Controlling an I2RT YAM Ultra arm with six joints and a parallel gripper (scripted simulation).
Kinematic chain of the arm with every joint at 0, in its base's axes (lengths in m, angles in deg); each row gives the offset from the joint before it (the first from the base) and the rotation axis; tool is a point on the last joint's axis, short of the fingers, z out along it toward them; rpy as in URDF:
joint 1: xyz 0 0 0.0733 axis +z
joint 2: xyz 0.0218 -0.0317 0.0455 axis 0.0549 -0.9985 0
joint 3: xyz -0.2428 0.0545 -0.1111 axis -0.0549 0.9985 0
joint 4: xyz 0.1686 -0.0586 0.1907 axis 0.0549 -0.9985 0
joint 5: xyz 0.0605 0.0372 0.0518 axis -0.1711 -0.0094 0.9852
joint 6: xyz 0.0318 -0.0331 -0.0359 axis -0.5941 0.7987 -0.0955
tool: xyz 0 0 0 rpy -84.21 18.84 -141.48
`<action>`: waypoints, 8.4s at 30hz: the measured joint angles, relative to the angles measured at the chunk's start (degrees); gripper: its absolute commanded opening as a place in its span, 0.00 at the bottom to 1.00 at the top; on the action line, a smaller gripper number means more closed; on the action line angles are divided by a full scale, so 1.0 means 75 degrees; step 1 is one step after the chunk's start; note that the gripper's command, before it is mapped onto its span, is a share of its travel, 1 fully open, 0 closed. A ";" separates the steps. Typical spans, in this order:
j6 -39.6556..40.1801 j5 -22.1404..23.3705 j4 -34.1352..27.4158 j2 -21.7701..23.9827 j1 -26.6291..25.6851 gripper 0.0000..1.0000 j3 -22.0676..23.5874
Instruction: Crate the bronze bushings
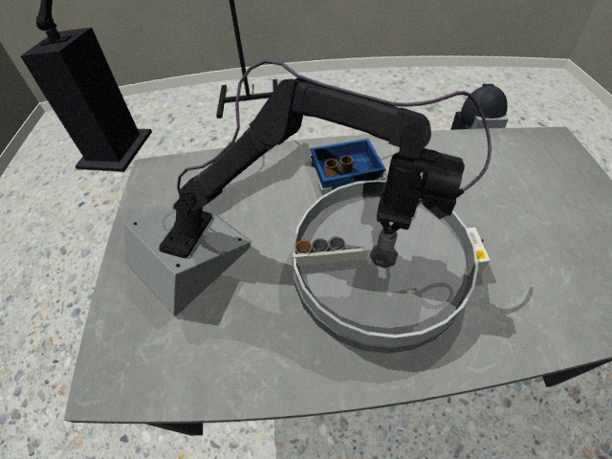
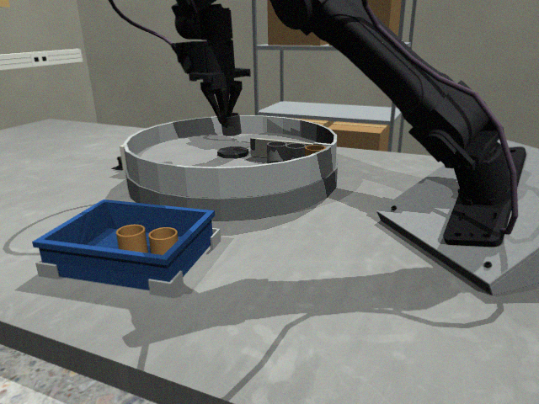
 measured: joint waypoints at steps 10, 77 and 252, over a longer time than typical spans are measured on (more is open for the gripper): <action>0.0000 0.0000 0.0000 0.0000 0.0000 0.00 0.0000; 0.0032 0.0009 -0.0125 -0.0204 -0.0029 0.00 -0.0256; -0.0280 -0.0023 0.1110 0.0058 0.0198 0.00 0.1067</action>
